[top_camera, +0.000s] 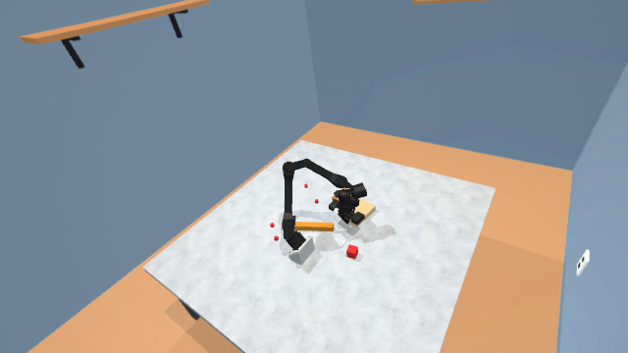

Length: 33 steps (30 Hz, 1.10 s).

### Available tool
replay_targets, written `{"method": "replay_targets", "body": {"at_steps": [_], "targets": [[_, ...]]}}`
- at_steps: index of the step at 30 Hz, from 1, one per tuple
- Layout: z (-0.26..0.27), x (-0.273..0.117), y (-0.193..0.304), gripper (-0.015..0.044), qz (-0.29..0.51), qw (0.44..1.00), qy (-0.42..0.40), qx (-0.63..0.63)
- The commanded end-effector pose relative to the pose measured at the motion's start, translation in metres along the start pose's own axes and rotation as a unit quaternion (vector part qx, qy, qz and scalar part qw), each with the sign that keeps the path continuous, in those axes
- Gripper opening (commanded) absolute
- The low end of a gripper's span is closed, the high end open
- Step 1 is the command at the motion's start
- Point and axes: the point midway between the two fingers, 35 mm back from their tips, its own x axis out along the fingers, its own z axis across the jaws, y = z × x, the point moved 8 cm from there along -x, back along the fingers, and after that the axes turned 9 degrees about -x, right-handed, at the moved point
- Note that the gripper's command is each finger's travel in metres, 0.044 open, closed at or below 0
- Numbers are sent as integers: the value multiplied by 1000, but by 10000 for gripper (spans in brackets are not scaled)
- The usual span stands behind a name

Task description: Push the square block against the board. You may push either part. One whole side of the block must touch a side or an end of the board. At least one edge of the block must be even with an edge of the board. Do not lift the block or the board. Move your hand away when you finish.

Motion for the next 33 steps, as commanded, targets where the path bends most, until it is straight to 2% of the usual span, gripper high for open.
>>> {"method": "replay_targets", "body": {"at_steps": [1,21,33], "targets": [[-1,2,-4,0,2,1000,-3,4],[-4,2,-24,0,1,1000,-3,3],[-2,1,-9,0,2,1000,-3,4]]}}
